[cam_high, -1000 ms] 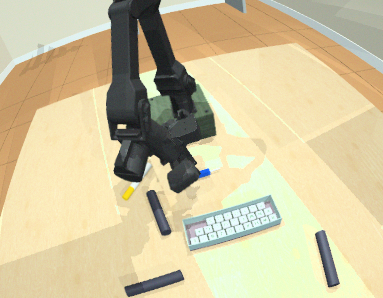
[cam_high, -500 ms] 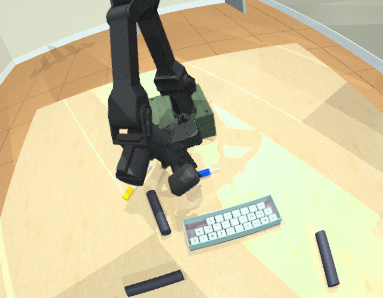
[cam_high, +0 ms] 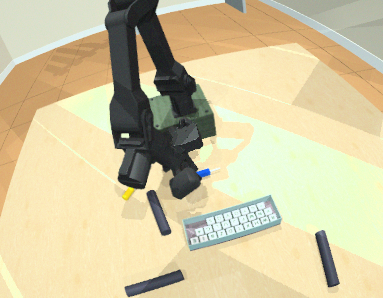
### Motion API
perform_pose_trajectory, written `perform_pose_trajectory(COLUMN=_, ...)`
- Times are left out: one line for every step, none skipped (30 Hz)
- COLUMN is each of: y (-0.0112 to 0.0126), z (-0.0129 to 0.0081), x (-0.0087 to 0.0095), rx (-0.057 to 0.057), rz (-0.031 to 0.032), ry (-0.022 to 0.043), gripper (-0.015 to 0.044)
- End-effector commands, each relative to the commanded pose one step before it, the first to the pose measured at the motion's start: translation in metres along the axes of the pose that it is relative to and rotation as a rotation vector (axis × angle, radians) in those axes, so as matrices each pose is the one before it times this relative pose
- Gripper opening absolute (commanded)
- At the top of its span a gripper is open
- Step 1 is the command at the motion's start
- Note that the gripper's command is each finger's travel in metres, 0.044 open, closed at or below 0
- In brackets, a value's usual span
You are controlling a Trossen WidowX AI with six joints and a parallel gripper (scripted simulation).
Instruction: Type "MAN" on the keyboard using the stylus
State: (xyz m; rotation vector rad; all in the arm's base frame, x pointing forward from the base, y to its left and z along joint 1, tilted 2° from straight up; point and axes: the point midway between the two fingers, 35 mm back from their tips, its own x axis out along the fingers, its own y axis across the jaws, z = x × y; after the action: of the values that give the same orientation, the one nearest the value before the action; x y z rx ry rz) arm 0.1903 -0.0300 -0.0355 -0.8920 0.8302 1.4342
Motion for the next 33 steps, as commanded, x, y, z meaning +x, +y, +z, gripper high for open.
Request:
perform_pose_trajectory(y=0.0013, z=-0.00042, x=0.00253, rx=-0.0036, rz=0.00488, ry=-0.00398, gripper=0.015)
perform_pose_trajectory(y=0.0, z=0.0, x=0.0, rx=0.0, rz=0.0, ry=0.0, gripper=0.015)
perform_pose_trajectory(y=0.0, z=0.0, x=0.0, rx=0.0, rz=0.0, ry=0.0, gripper=0.015)
perform_pose_trajectory(y=-0.00082, z=0.00018, x=-0.00151, rx=0.0044, rz=-0.0032, ry=0.00283, gripper=0.0124)
perform_pose_trajectory(y=0.0, z=0.0, x=0.0, rx=0.0, rz=0.0, ry=0.0, gripper=0.0098)
perform_pose_trajectory(y=0.0, z=0.0, x=0.0, rx=0.0, rz=0.0, ry=0.0, gripper=0.0071)
perform_pose_trajectory(y=0.0, z=0.0, x=0.0, rx=0.0, rz=0.0, ry=0.0, gripper=0.0045)
perform_pose_trajectory(y=0.0, z=0.0, x=0.0, rx=0.0, rz=0.0, ry=0.0, gripper=0.0019)
perform_pose_trajectory(y=0.0, z=0.0, x=0.0, rx=0.0, rz=0.0, ry=0.0, gripper=0.0012)
perform_pose_trajectory(y=0.0, z=0.0, x=0.0, rx=0.0, rz=0.0, ry=0.0, gripper=0.0005)
perform_pose_trajectory(y=0.0, z=0.0, x=0.0, rx=0.0, rz=0.0, ry=0.0, gripper=0.0)
perform_pose_trajectory(y=0.0, z=0.0, x=0.0, rx=0.0, rz=0.0, ry=0.0, gripper=0.0)
perform_pose_trajectory(y=0.0, z=0.0, x=0.0, rx=0.0, rz=0.0, ry=0.0, gripper=0.0)
perform_pose_trajectory(y=0.0, z=0.0, x=0.0, rx=0.0, rz=0.0, ry=0.0, gripper=0.0)
perform_pose_trajectory(y=0.0, z=0.0, x=0.0, rx=0.0, rz=0.0, ry=0.0, gripper=0.0)
perform_pose_trajectory(y=0.0, z=0.0, x=0.0, rx=0.0, rz=0.0, ry=0.0, gripper=0.0)
perform_pose_trajectory(y=0.0, z=0.0, x=0.0, rx=0.0, rz=0.0, ry=0.0, gripper=0.0)
perform_pose_trajectory(y=-0.00009, z=0.00036, x=-0.00072, rx=0.0, rz=0.0, ry=-0.00001, gripper=0.0)
perform_pose_trajectory(y=-0.00016, z=0.00067, x=-0.00134, rx=0.0, rz=0.00001, ry=-0.00001, gripper=0.0)
perform_pose_trajectory(y=-0.00021, z=0.00101, x=-0.002, rx=0.0, rz=0.00001, ry=-0.00002, gripper=0.0)
perform_pose_trajectory(y=-0.00026, z=0.0014, x=-0.00272, rx=0.0, rz=0.00002, ry=-0.00003, gripper=0.0)
perform_pose_trajectory(y=-0.00025, z=0.00163, x=-0.00312, rx=0.0, rz=0.00003, ry=-0.00004, gripper=0.0)
perform_pose_trajectory(y=-0.00022, z=0.00189, x=-0.00353, rx=0.0, rz=0.00004, ry=-0.00005, gripper=0.0)
perform_pose_trajectory(y=-0.00016, z=0.00212, x=-0.00386, rx=0.0, rz=0.00004, ry=-0.00005, gripper=0.0)
perform_pose_trajectory(y=-0.00008, z=0.00226, x=-0.00402, rx=0.0, rz=0.00005, ry=-0.00006, gripper=0.0)
perform_pose_trajectory(y=0.00001, z=0.00235, x=-0.00407, rx=0.0, rz=0.00006, ry=-0.00007, gripper=0.0)
perform_pose_trajectory(y=0.00011, z=0.00242, x=-0.00409, rx=0.0, rz=0.00007, ry=-0.00007, gripper=0.0)
perform_pose_trajectory(y=0.00021, z=0.00249, x=-0.00409, rx=0.0, rz=0.00008, ry=-0.00008, gripper=0.0)
perform_pose_trajectory(y=0.0003, z=0.00254, x=-0.00407, rx=0.0, rz=0.00008, ry=-0.00008, gripper=0.0)
perform_pose_trajectory(y=0.00031, z=0.00205, x=-0.00322, rx=0.0, rz=0.00007, ry=-0.00007, gripper=0.0)
perform_pose_trajectory(y=0.00022, z=0.00126, x=-0.00195, rx=0.0, rz=0.00005, ry=-0.00004, gripper=0.0)
perform_pose_trajectory(y=0.00008, z=0.00042, x=-0.00065, rx=0.0, rz=0.00002, ry=-0.00001, gripper=0.0)
perform_pose_trajectory(y=0.0, z=0.0, x=0.0, rx=0.0, rz=0.0, ry=0.0, gripper=0.0)
